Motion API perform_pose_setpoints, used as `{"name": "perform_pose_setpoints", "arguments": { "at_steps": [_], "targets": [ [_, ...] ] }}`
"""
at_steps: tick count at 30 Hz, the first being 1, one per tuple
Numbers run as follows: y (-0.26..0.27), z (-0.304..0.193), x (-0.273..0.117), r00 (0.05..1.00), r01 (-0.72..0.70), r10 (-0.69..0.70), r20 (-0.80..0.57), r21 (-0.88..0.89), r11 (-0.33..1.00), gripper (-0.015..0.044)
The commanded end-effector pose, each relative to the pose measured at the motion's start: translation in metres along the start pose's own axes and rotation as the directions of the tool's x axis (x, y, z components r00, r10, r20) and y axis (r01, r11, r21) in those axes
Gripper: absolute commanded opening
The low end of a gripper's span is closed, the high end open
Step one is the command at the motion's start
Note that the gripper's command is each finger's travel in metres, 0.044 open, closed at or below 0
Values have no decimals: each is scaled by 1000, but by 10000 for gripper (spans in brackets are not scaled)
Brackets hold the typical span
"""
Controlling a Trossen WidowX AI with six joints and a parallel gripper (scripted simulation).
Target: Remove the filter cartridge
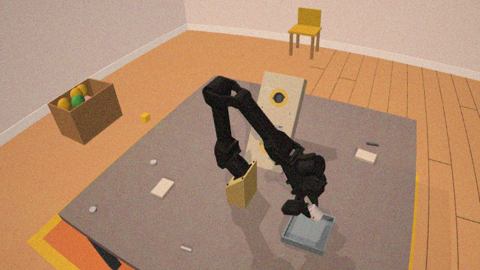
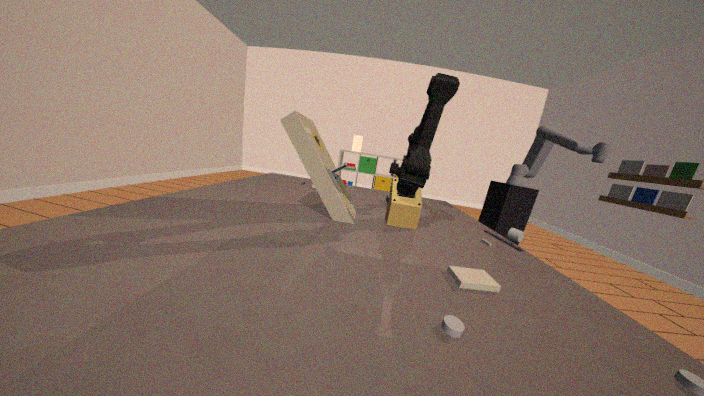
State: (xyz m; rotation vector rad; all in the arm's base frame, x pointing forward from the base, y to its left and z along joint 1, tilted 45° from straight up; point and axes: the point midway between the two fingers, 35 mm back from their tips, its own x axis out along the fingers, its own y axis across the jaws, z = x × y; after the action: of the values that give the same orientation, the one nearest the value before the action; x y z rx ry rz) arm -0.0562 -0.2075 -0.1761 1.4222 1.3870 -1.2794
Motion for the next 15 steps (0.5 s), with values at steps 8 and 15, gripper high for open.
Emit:
{"name": "perform_pose_setpoints", "arguments": {
  "at_steps": [8,15],
  "targets": [
    [-1,-28,41,1000,7,-7,-15,2,1000,0],
    [-1,-40,56,1000,8,-8,-16,2,1000,0]
  ]
}}
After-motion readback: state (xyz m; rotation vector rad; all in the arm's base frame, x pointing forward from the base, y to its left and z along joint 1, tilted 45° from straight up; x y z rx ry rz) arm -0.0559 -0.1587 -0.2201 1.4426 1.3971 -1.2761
